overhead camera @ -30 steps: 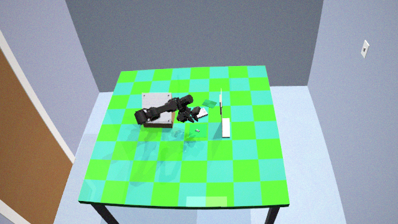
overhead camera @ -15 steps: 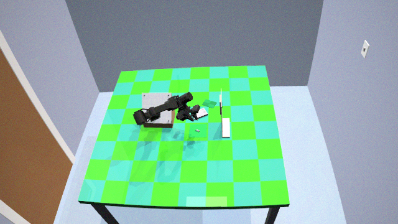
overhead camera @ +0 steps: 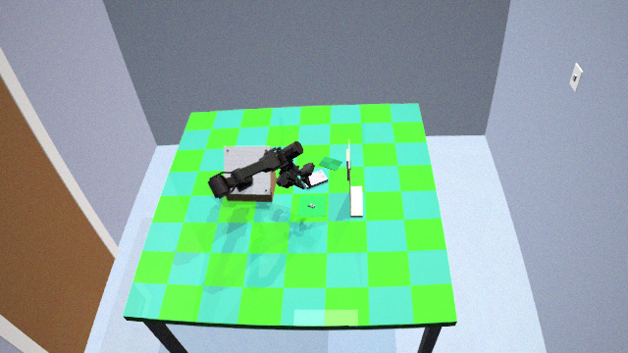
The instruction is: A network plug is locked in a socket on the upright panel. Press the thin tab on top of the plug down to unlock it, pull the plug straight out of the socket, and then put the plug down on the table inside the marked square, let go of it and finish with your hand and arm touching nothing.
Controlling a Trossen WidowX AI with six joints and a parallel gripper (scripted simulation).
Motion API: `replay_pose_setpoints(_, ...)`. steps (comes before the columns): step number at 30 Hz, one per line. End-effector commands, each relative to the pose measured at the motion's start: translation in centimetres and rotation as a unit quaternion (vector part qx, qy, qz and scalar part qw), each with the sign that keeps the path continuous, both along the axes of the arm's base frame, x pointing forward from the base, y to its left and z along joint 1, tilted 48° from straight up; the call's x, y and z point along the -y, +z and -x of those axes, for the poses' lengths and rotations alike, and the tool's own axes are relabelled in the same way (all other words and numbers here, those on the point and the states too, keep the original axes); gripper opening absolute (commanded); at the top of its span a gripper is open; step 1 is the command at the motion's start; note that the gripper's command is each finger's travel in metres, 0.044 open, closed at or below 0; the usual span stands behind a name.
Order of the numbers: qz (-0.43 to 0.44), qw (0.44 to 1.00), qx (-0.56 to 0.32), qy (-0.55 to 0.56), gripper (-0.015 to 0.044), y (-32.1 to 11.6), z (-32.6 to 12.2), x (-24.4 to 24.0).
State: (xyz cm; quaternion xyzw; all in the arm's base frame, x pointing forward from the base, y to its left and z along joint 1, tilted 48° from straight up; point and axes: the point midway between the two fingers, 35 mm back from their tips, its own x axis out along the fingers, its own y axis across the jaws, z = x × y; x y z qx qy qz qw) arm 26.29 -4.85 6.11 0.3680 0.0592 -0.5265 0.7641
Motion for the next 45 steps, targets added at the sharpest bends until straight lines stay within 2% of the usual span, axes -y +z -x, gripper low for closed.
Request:
replay_pose_setpoints(1, 0.000, 1.000, 0.007, 0.001, 0.0156, 0.6, -0.2, -0.4)
replay_pose_setpoints(15, -0.002, 1.000, 0.001, 0.003, 0.0156, 1.5, -0.4, -1.7)
replay_pose_setpoints(45, 0.000, 1.000, 0.006, 0.002, 0.0156, 7.4, -1.2, -7.7)
